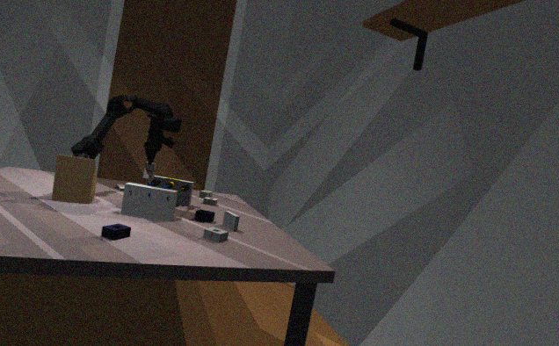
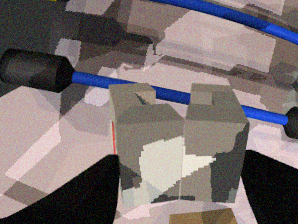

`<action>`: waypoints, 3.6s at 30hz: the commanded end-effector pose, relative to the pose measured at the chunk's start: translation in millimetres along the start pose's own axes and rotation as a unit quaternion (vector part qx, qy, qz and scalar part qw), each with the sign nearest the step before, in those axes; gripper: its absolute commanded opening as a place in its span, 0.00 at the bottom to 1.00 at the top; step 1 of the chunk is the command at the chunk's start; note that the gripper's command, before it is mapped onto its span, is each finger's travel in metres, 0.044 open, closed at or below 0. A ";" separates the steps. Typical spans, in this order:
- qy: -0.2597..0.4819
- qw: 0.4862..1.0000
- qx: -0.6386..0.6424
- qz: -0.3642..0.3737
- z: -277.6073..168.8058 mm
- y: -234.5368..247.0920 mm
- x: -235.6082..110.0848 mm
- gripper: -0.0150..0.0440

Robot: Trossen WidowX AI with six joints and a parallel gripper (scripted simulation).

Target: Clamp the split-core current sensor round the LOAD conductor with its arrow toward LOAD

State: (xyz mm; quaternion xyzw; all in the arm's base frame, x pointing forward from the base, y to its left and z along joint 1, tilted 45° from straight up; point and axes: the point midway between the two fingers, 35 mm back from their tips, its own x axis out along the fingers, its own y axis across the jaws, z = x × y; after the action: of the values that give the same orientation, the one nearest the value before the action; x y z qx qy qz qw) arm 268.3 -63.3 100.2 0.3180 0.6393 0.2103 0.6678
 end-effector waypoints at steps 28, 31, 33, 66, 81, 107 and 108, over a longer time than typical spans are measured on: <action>-0.004 0.874 0.485 0.003 42.0 -8.9 3.4 0.25; -0.004 0.849 0.528 0.003 45.9 -9.9 4.2 0.25; -0.003 0.831 0.556 0.003 48.5 -10.5 4.7 0.25; -0.003 0.625 0.781 0.005 73.4 -16.8 27.8 0.25; -0.002 0.625 0.781 0.005 73.6 -16.5 52.5 0.25; -0.002 0.626 0.780 0.003 72.4 -16.7 63.3 0.25; -0.002 0.626 0.780 0.003 72.4 -16.7 63.3 0.25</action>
State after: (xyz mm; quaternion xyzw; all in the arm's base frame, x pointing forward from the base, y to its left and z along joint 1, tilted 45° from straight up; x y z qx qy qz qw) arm 343.9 -41.7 41.3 0.7214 0.5627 -0.3658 0.1707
